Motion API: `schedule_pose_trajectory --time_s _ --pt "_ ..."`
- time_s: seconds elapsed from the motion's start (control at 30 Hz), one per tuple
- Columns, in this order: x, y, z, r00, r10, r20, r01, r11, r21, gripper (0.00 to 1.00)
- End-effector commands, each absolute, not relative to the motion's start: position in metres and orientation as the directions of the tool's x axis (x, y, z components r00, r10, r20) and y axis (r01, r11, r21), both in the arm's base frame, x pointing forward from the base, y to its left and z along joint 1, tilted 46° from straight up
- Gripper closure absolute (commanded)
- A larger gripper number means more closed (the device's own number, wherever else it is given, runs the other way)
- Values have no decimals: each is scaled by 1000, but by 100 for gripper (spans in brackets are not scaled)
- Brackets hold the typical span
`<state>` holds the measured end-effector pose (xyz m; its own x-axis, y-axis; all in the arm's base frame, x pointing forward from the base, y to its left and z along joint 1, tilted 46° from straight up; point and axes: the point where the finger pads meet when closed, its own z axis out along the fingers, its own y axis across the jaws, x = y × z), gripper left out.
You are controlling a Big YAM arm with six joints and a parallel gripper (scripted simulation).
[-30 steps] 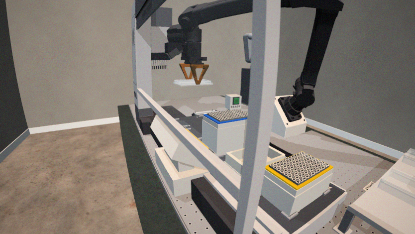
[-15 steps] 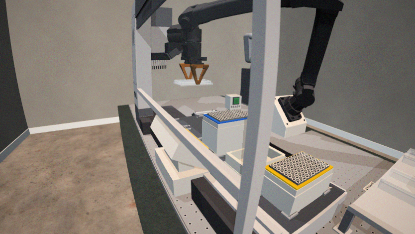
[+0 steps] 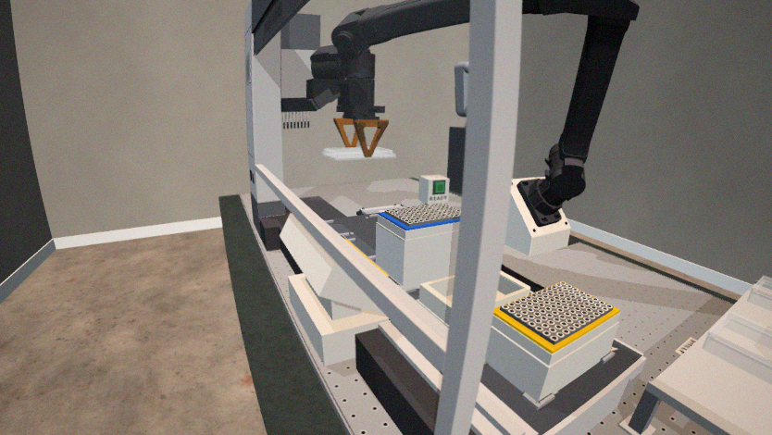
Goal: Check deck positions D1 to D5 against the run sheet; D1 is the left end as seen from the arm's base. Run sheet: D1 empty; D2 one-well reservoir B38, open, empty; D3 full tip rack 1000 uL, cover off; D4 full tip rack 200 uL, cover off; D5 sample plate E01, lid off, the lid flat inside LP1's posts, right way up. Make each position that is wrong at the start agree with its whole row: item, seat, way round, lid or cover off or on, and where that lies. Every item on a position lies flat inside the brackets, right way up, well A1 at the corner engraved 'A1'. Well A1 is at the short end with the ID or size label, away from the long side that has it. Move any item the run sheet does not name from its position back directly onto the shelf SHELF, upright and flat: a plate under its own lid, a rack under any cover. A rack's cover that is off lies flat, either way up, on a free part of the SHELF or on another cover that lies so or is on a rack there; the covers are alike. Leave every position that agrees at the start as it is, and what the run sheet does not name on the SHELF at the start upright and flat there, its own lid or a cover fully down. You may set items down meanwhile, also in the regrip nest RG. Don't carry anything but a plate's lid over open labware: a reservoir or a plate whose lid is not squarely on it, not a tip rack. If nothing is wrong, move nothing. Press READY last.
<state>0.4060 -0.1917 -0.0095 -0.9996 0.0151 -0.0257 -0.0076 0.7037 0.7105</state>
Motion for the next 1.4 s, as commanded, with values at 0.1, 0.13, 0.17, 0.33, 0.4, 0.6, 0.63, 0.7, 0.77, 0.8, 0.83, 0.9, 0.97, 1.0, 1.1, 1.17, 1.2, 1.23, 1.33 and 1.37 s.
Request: schedule_pose_trajectory --time_s 0.1,0.13,0.17,0.33,0.4,0.6,0.63,0.7,0.77,0.8,0.83,0.9,0.97,1.0,1.1,1.17,1.2,1.23,1.33,1.37 --pt "410 -199 -7 -999 29 -19 7 701 713 100" --pt "410 -199 -7 -999 29 -19 7 701 713 100" --pt "410 -199 -7 -999 29 -19 7 701 713 100" --pt "410 -199 -7 -999 29 -19 7 701 713 100" --pt "410 -199 -7 -999 29 -19 7 701 713 100" --pt "410 -199 -7 -999 29 -19 7 701 713 100" --pt "410 -199 -7 -999 29 -19 7 701 713 100" --pt "410 -199 -7 -999 29 -19 7 701 713 100" --pt "410 -199 -7 -999 29 -19 7 701 713 100" --pt "410 -199 -7 -999 29 -19 7 701 713 100" --pt "408 -198 -8 -999 30 -16 9 700 714 100" --pt "408 -198 -8 -999 30 -16 9 700 714 100" --pt "406 -197 -9 -999 31 -12 13 697 716 100" --pt "404 -197 -9 -999 31 -11 14 697 717 100" --pt "404 -198 -8 -999 32 -15 12 698 716 100" --pt "405 -199 -6 -999 33 -19 10 700 714 100" --pt "404 -199 -7 -999 33 -18 11 700 714 100" --pt "403 -199 -7 -999 34 -17 11 699 715 100" --pt "413 -203 -1 -998 26 -50 -16 716 698 100" --pt "413 -203 -1 -998 26 -50 -16 716 698 100"
